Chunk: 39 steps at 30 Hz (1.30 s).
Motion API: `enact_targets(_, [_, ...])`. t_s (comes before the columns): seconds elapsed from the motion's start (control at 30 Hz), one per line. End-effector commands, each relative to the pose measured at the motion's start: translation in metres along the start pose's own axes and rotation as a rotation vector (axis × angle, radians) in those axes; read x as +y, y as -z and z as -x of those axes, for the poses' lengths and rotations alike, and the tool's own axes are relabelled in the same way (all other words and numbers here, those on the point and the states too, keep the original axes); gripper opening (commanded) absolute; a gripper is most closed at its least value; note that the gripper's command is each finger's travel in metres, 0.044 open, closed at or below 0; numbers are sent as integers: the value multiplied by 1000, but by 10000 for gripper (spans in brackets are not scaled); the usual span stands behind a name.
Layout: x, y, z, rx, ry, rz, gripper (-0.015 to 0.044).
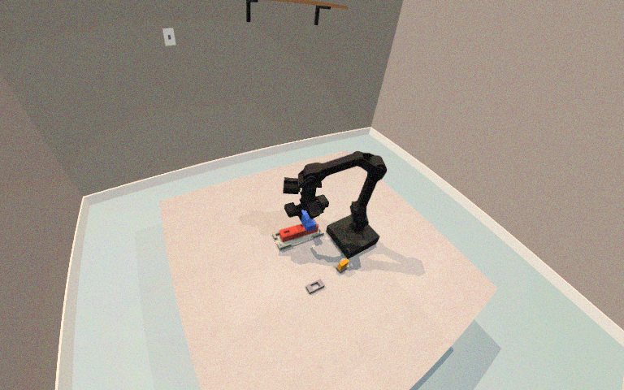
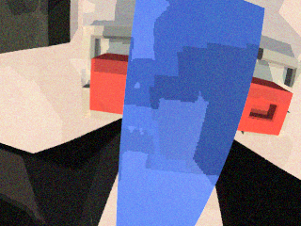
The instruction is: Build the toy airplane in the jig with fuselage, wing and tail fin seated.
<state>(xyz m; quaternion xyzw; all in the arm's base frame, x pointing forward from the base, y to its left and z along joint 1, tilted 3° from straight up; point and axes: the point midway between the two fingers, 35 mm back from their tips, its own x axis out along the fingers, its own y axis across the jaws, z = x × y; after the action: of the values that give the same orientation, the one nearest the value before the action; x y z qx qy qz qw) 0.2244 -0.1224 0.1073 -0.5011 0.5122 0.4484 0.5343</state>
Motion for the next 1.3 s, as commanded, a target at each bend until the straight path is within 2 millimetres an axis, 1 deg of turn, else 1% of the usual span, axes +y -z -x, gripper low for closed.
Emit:
enact_targets(0.0, [0, -1, 0, -5, 5, 5, 195])
enact_targets(0.2, [-1, -2, -2, -5, 5, 5, 195])
enact_targets(0.97, [-1, -2, -39, -5, 5, 5, 195])
enact_targets(1.27, [-1, -2, -40, -5, 5, 5, 195])
